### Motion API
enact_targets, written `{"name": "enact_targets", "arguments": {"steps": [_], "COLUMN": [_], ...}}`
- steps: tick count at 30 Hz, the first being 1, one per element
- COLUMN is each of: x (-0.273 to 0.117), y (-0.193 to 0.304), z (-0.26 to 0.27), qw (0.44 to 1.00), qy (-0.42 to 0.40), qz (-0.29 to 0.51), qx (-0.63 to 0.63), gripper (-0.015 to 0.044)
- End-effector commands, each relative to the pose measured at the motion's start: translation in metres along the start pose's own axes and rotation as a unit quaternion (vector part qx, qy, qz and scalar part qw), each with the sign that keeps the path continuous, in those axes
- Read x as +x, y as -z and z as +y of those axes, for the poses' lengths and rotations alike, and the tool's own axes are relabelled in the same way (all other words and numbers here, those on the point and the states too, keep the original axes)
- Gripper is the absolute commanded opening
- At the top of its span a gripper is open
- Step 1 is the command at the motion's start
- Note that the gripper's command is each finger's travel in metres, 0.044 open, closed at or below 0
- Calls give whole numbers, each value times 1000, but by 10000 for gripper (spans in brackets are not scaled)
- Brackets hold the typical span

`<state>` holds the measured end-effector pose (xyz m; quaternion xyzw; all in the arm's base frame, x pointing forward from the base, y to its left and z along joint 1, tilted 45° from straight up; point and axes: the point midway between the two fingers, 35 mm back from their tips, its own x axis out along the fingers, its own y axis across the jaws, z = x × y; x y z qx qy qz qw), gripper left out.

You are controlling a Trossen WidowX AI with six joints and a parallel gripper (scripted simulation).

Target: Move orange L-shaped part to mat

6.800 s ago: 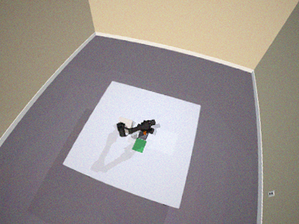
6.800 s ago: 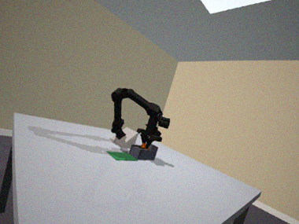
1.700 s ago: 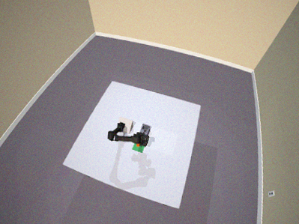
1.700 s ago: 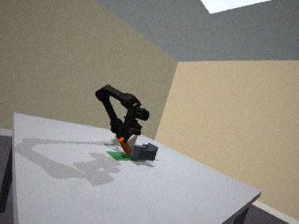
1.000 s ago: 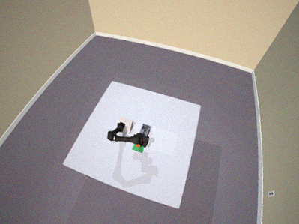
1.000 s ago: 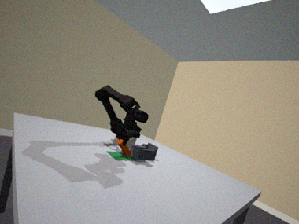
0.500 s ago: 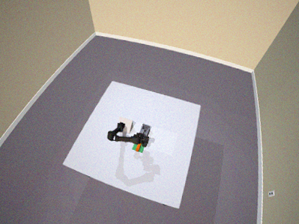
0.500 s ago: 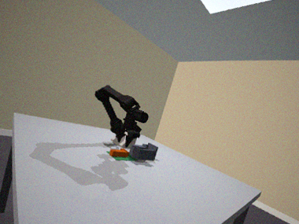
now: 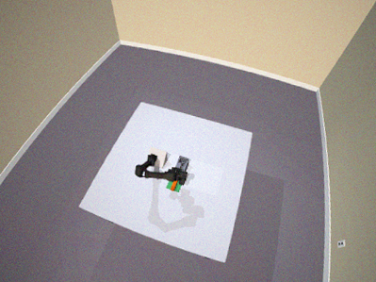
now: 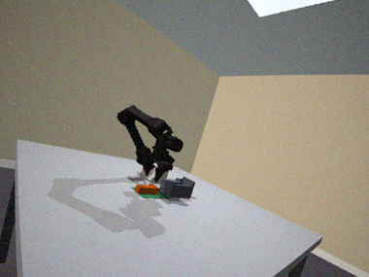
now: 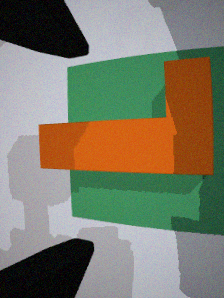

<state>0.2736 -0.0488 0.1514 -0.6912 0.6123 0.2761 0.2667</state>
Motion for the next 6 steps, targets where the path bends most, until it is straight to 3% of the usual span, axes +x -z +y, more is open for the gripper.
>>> {"name": "enact_targets", "arguments": {"steps": [1, 6], "x": [0, 0], "y": [0, 0], "z": [0, 0], "qw": [1000, 1000], "qy": [0, 0], "qz": [0, 0], "qx": [0, 0], "gripper": [400, 400]}}
